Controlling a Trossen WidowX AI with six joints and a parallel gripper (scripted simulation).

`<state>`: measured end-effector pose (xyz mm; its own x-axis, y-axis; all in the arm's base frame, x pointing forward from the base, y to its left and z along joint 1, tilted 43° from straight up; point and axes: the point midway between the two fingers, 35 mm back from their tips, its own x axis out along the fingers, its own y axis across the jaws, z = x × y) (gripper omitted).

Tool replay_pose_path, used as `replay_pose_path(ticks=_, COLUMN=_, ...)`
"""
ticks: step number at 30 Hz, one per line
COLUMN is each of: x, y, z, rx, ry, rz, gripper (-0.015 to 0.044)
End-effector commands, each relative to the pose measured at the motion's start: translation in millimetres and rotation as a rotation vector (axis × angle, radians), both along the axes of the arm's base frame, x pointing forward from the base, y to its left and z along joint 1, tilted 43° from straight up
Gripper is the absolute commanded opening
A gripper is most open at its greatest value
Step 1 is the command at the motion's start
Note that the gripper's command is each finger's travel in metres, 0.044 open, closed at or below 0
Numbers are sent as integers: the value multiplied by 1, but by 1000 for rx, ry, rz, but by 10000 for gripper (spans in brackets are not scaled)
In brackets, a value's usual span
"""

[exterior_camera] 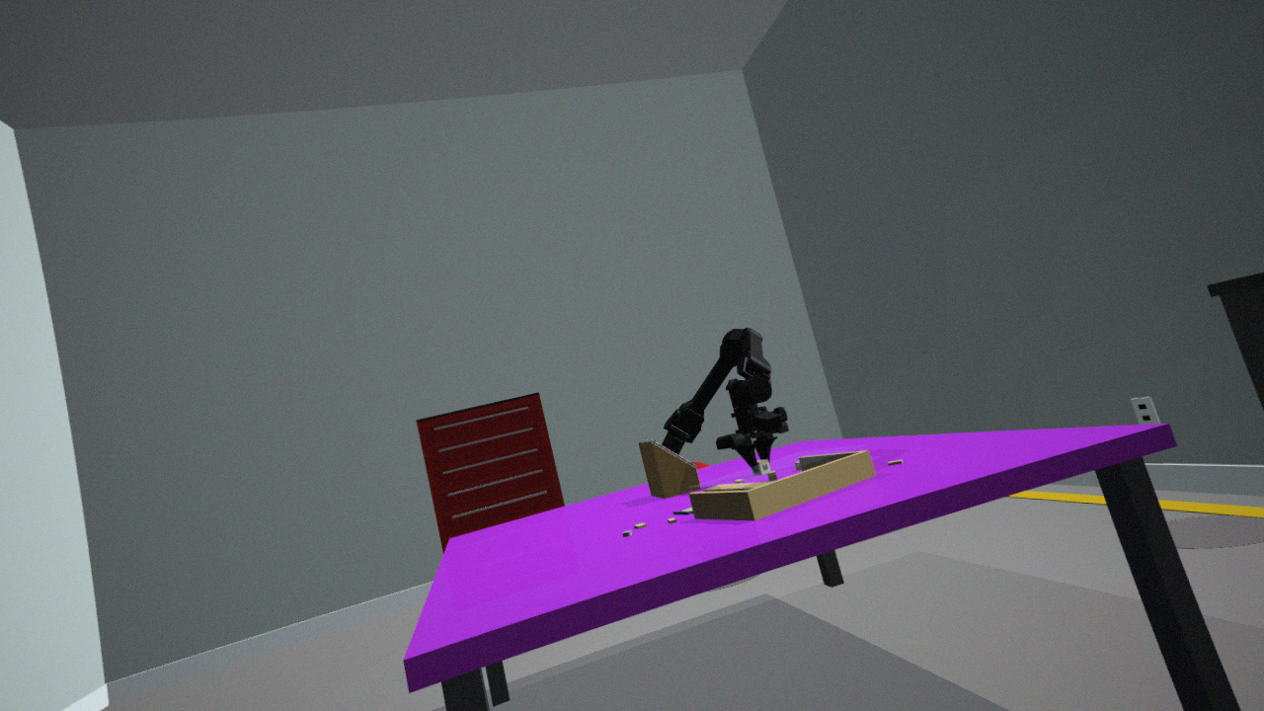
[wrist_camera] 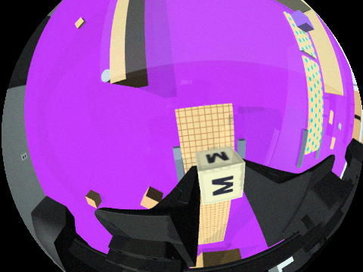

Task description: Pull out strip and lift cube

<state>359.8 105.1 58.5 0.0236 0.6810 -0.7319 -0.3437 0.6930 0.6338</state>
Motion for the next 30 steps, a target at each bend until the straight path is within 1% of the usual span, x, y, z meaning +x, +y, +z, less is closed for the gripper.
replay_pose_path(ticks=1, x=-20, y=-12, z=6, rx=2, ry=1, rz=0, gripper=0)
replay_pose_path(ticks=8, x=-29, y=-17, z=7, rx=2, ry=2, rz=0, gripper=0)
replay_pose_path(ticks=21, x=-71, y=-26, z=-4, rx=2, ry=5, rz=0, gripper=0)
replay_pose_path(ticks=30, x=-71, y=-51, z=22, rx=0, ry=6, rz=0, gripper=0)
